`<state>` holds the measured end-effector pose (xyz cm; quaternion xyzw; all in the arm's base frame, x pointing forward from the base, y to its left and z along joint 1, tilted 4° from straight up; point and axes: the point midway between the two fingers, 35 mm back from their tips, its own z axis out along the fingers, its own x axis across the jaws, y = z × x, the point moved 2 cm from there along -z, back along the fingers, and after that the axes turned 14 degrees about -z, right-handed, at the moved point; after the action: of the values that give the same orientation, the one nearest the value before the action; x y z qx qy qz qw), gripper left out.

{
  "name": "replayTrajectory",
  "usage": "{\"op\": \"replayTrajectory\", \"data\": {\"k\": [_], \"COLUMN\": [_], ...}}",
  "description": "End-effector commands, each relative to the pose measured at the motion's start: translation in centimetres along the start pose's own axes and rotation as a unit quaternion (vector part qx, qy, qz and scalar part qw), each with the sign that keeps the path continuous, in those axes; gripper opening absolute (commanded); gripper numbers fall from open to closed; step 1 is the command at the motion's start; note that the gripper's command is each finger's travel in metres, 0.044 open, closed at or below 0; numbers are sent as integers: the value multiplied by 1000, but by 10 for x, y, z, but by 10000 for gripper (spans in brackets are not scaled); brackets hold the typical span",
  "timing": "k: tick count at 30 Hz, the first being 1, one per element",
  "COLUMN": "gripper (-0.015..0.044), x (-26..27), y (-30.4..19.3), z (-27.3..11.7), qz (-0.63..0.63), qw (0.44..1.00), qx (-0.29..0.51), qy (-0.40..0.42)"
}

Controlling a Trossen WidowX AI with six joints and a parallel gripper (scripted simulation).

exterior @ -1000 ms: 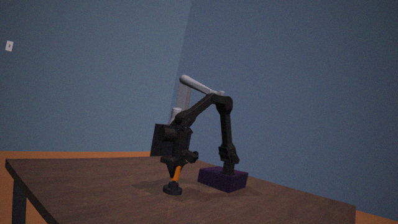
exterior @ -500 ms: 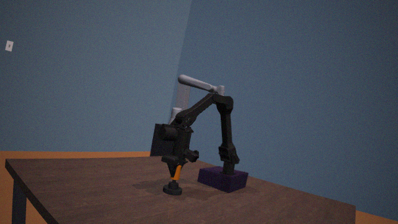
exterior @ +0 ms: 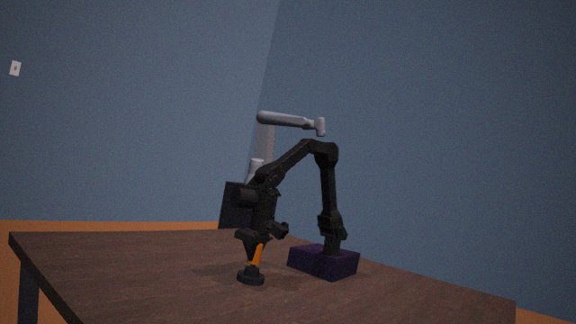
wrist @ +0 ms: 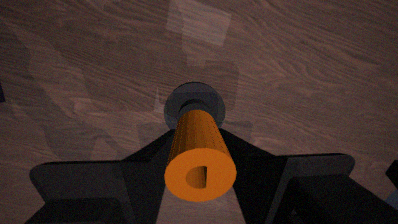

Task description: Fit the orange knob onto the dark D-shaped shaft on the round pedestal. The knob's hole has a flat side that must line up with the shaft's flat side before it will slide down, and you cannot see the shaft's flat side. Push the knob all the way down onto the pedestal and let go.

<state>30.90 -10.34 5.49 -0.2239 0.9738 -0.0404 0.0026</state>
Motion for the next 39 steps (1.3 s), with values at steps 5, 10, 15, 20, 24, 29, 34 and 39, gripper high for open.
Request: {"op": "replayTrajectory", "data": {"k": [5,10,15,20,24,29,34,39], "gripper": [0,0,0,0,0,0,105,236], "x": [0,1,1,1,1,1,1,1], "y": [0,1,1,1,1,1,1,1], "z": [3,8,13,16,16,16,16,16], "qz": [-2,0,0,0,2,2,2,2], "qw": [1000,1000,1000,1000,1000,1000,1000,1000], "qx": [1,1,1,1,1,1,1,1], "qy": [-1,-1,-1,-1,-1,-1,-1,-1]}}
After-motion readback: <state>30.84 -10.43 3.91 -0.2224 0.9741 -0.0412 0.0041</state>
